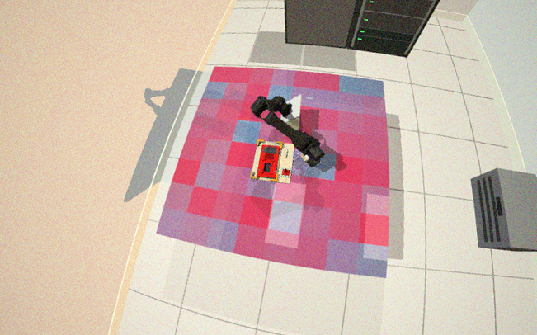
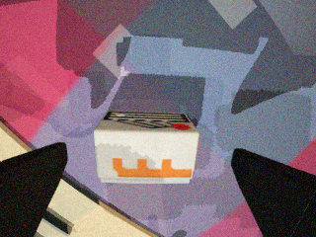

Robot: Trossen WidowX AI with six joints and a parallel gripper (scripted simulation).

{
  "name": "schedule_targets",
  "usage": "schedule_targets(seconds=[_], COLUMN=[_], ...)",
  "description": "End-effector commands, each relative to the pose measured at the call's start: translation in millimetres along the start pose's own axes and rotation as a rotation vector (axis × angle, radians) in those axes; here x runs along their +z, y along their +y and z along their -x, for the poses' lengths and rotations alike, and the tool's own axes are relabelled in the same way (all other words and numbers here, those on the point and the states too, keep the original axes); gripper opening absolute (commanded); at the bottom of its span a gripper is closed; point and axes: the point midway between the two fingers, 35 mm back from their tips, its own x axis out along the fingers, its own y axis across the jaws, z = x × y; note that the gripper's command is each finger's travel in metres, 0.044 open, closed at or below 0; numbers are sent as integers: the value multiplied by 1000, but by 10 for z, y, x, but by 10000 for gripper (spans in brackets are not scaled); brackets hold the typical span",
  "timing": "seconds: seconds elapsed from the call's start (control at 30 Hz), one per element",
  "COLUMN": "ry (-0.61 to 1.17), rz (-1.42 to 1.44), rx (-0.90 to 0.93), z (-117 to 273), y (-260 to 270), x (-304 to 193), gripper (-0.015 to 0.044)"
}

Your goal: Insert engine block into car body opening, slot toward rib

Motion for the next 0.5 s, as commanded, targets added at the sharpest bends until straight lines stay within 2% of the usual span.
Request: schedule_targets(seconds=[0.0,0.23,0.47], ry=[4,5,5], rz=[10,9,9], rx=[9,9,9], z=[-94,-183,-183], y=[21,28,28], x=[5,4,4], gripper=[440,440,256])
